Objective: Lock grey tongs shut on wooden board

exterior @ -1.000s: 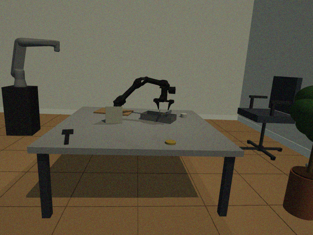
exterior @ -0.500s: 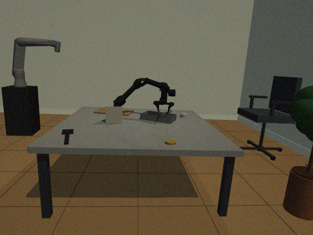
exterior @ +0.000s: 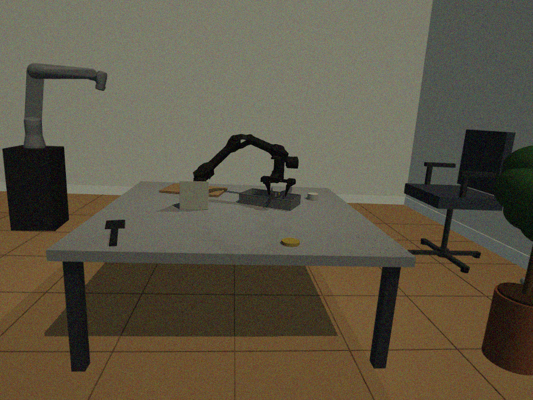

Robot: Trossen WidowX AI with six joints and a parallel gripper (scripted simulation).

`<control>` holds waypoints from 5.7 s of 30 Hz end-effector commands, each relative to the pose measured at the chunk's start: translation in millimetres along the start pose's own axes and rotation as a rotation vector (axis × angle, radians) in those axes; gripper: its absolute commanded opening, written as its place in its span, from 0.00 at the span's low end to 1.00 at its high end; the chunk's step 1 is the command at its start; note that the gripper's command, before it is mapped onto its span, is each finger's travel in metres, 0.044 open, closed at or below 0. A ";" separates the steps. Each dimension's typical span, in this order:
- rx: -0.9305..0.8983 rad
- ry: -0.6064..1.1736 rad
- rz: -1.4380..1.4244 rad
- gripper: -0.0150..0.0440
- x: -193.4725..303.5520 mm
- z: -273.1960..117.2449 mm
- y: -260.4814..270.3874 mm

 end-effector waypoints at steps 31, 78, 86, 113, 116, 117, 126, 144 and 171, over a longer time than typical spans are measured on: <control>0.003 0.002 0.000 0.71 -0.3 21.8 -3.3; -0.004 0.005 0.039 0.00 0.4 -23.2 2.7; -0.012 0.020 0.111 0.00 -3.6 -107.6 -3.9; -0.009 -0.007 -0.164 0.00 75.2 -104.5 -82.6; -0.009 -0.010 -0.220 0.00 87.5 -104.5 -100.5; -0.008 -0.010 -0.238 0.00 91.3 -104.5 -106.5; -0.009 -0.015 -0.390 0.00 117.2 -105.4 -158.0; 0.008 0.013 -0.708 0.00 140.2 -111.4 -267.7; 0.047 -0.133 -0.926 0.00 153.7 -80.9 -355.2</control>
Point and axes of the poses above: the point midway between the two fingers, 35 mm back from their tips, its own z axis out along the fingers, its own y axis across the jaws, x = y × z, the point moved 8 cm from there along -z, back along the fingers, and after that the axes turned 3 degrees about z, right-handed, at the moved point
